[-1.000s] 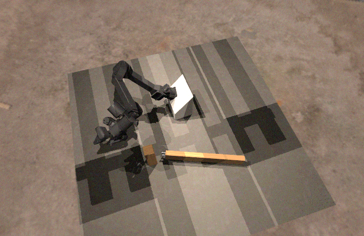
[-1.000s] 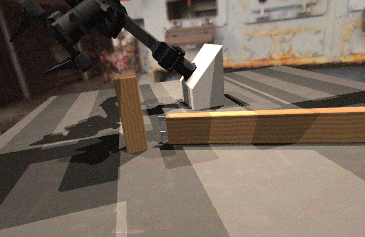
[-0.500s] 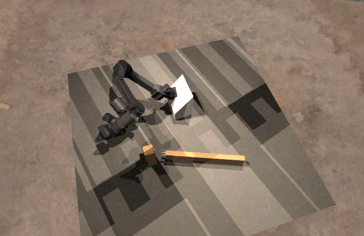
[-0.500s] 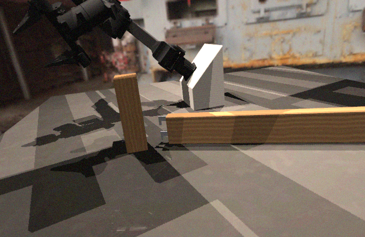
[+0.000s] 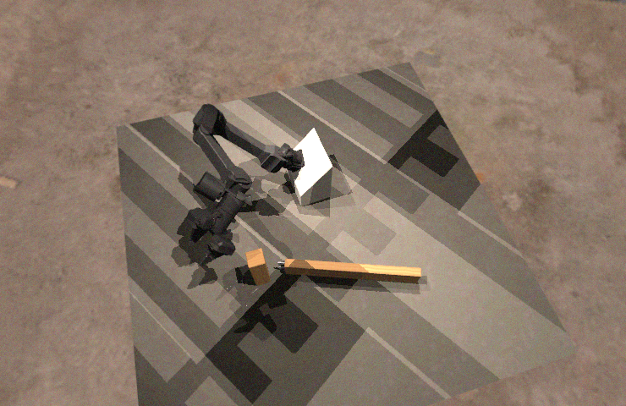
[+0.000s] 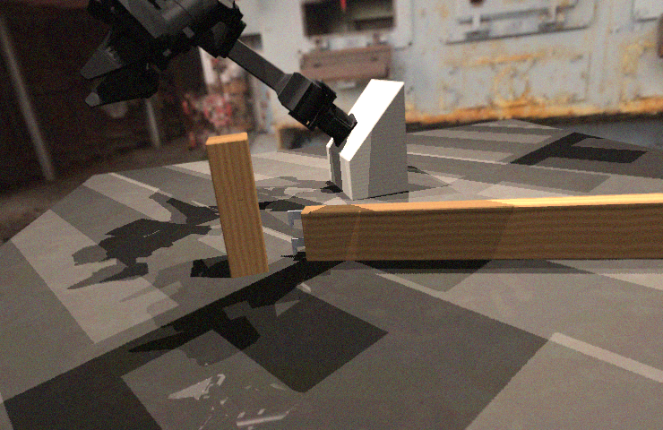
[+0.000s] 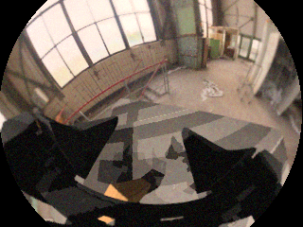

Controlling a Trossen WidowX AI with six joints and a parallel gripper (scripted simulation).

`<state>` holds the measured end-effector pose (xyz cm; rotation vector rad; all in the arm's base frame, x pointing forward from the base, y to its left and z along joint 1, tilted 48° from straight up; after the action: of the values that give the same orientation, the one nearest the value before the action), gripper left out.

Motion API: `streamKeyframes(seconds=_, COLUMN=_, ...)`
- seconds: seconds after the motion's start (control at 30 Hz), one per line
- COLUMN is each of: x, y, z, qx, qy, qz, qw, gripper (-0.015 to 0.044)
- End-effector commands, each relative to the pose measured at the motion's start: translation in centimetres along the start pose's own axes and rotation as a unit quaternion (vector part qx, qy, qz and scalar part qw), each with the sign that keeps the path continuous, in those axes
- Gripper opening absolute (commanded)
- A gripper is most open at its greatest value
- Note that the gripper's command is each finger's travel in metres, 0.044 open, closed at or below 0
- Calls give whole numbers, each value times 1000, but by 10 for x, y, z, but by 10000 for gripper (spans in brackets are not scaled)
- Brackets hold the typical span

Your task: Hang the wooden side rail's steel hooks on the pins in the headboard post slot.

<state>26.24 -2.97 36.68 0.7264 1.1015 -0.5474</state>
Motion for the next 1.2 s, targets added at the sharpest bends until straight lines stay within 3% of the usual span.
streamKeyframes(seconds=0.0, x=9, y=8, z=-8, qx=-30, qy=22, qz=-123, qw=992, gripper=440)
streamKeyframes(seconds=0.27, x=32, y=24, z=-28, qx=-106, qy=51, qz=-398, qw=910, gripper=440)
streamKeyframes(seconds=0.53, x=55, y=33, z=-54, qx=-193, qy=41, qz=-647, qw=736, gripper=440)
streamKeyframes(seconds=0.77, x=75, y=34, z=-79, qx=-264, qy=-3, qz=-817, qw=513, gripper=440)
streamKeyframes(seconds=0.9, x=92, y=40, z=-102, qx=-308, qy=-50, qz=-883, qw=350, gripper=440)
streamKeyframes(seconds=1.07, x=112, y=20, z=-110, qx=-311, qy=-58, qz=-931, qw=180, gripper=440)
streamKeyframes(seconds=1.17, x=131, y=-6, z=-112, qx=-306, qy=-59, qz=-950, qw=5, gripper=440)
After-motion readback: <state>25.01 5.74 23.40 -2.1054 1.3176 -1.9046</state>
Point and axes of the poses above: the point midway between the two fingers, 35 mm back from their tips, its own z axis out along the fingers, its own y axis across the jaws, x = y × z, the point moved 5 cm from there along -z, back along the fingers, and after that the axes turned 11 degrees about z, right-handed, at the moved point
